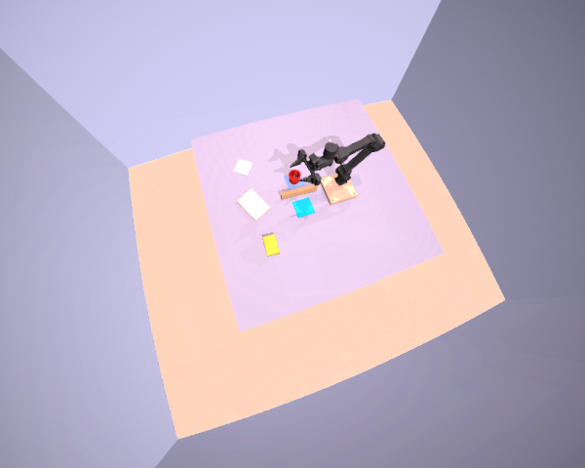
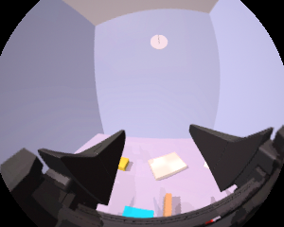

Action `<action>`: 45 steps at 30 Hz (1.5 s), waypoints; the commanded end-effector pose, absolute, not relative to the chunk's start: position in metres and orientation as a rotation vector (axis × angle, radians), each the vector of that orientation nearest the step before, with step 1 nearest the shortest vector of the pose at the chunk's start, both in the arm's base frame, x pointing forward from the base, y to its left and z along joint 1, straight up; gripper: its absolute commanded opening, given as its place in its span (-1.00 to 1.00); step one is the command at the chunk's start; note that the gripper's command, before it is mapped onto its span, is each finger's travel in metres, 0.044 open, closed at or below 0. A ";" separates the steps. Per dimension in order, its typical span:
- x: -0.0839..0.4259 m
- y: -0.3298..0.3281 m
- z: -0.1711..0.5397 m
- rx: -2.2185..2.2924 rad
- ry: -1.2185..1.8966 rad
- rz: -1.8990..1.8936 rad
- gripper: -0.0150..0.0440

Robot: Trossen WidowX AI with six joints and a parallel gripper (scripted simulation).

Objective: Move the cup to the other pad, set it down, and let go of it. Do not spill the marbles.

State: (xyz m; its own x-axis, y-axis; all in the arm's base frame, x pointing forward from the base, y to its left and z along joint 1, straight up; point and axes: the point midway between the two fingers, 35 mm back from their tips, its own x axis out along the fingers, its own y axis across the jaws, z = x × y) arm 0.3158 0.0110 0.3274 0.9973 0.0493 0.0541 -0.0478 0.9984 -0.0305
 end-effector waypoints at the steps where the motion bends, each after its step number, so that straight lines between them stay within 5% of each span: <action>1: 0.318 0.009 0.324 -0.042 -0.038 0.043 0.78; 10: 0.332 -0.068 0.196 -0.507 0.740 0.040 0.01; 23: 0.241 -0.110 0.116 -0.690 1.433 0.636 0.01; 45: 0.243 -0.110 0.108 -0.688 1.445 0.661 0.01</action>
